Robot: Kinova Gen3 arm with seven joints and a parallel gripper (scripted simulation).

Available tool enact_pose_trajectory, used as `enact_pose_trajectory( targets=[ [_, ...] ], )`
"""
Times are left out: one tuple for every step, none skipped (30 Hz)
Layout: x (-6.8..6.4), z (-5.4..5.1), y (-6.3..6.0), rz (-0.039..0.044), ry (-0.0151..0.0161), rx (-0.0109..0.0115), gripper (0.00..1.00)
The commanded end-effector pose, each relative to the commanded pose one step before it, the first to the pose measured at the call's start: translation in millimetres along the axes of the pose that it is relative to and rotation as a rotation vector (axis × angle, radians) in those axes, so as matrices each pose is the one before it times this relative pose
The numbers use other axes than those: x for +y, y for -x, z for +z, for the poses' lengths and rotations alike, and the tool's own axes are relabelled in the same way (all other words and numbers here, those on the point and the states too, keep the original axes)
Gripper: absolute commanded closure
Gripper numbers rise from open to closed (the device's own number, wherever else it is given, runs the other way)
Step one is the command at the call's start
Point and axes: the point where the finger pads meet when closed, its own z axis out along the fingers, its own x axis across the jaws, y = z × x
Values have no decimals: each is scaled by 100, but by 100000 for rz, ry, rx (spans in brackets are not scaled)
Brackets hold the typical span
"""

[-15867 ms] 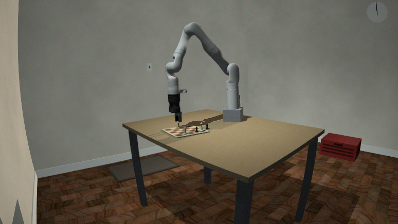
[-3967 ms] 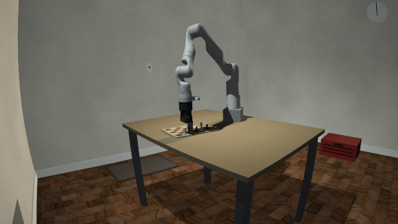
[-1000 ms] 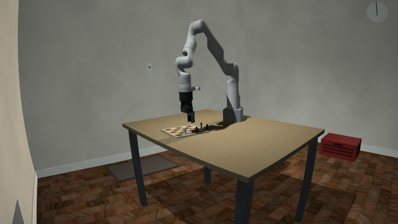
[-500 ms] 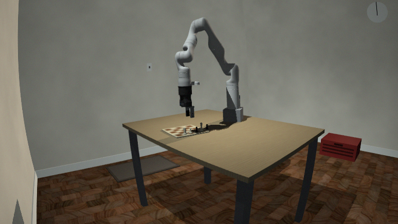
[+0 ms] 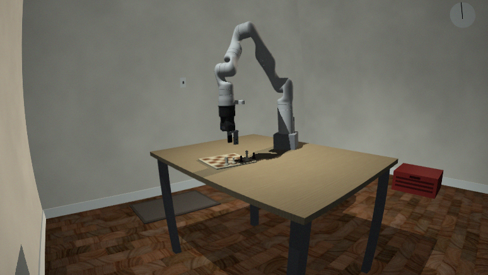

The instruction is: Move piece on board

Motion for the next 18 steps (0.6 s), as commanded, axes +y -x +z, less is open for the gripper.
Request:
enact_pose_trajectory(
  targets=[
    [63,-84,-22,1,203,61,0],
    [0,0,0,0,0,0,0],
    [0,-3,0,0,0,0,0],
    [0,-19,0,0,0,0,0],
    [0,-49,0,0,0,0,0],
    [0,-88,0,0,0,0,0],
    [0,-135,0,0,0,0,0],
    [-1,-186,0,0,0,0,0],
    [1,-237,0,0,0,0,0],
    [-1,-289,0,0,0,0,0],
    [0,-336,0,0,0,0,0],
    [0,-380,0,0,0,0,0],
    [0,-418,0,0,0,0,0],
    [0,0,0,0,0,0,0],
    [0,0,0,0,0,0,0],
    [0,-449,0,0,0,0,0],
    [0,-472,0,0,0,0,0],
    [0,-487,0,0,0,0,0]
  ],
)
